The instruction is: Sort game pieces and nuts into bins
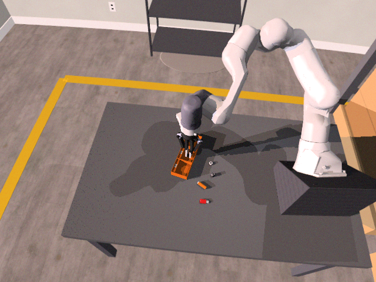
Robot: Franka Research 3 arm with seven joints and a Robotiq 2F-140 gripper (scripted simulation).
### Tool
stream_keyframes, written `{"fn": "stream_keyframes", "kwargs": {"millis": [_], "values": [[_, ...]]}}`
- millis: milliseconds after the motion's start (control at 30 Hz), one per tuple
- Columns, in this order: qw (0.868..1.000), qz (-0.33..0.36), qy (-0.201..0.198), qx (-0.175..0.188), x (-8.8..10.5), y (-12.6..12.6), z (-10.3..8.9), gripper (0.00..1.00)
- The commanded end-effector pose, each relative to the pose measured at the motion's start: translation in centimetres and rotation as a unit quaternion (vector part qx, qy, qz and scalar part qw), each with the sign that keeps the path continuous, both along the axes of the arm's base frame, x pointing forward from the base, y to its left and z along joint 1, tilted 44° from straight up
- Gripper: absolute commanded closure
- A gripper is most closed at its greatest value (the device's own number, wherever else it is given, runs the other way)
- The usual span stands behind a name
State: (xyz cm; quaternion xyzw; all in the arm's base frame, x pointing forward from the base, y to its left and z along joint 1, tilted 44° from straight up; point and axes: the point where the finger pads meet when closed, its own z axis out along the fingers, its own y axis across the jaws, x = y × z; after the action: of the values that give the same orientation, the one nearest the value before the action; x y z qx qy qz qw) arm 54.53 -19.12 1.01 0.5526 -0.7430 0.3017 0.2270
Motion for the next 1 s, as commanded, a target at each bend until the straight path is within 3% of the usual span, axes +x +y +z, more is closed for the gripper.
{"fn": "stream_keyframes", "kwargs": {"millis": [0,200,233,967], "values": [[1.000,-0.002,-0.005,0.001,0.25,-0.11,-0.01,0.93],[1.000,-0.002,-0.005,0.001,0.22,-0.12,0.00,0.93],[1.000,-0.002,-0.005,0.001,0.22,-0.12,0.00,0.81],[1.000,-0.002,-0.005,0.001,0.22,0.16,0.29,0.81]]}}
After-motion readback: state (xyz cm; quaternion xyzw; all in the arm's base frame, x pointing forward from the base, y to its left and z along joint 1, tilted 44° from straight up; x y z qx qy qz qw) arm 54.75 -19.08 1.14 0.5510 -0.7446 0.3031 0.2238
